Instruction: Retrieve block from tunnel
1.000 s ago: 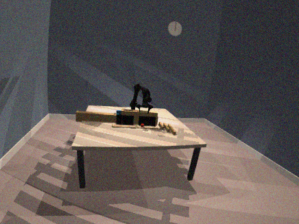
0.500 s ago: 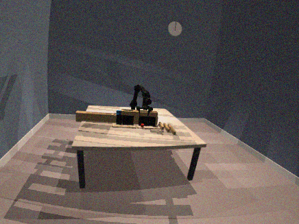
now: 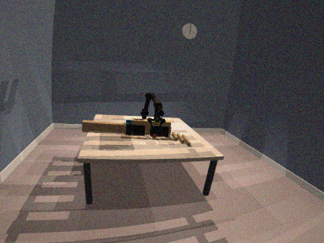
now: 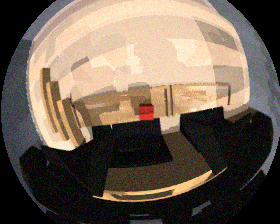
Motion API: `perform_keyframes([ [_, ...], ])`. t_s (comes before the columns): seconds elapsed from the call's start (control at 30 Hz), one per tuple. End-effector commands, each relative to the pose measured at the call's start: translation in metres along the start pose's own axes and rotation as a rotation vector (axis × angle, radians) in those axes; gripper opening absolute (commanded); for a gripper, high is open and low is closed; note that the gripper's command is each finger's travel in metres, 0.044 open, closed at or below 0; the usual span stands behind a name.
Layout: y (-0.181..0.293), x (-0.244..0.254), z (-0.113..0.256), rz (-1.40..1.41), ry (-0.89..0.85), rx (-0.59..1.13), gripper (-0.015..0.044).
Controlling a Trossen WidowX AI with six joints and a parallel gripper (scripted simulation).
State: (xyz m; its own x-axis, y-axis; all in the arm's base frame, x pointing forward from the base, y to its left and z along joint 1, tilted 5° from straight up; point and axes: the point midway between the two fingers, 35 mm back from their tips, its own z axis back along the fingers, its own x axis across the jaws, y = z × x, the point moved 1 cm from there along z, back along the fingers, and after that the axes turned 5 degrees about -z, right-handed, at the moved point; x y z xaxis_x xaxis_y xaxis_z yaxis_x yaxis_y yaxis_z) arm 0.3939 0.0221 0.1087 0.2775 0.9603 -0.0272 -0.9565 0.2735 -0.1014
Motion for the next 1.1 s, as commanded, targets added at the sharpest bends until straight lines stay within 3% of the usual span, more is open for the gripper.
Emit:
perform_keyframes([
  [0.0,0.0,-0.001,-0.008,0.005,0.006,0.002,0.044],
  [1.07,0.001,-0.002,-0.061,0.005,0.007,0.002,0.044],
])
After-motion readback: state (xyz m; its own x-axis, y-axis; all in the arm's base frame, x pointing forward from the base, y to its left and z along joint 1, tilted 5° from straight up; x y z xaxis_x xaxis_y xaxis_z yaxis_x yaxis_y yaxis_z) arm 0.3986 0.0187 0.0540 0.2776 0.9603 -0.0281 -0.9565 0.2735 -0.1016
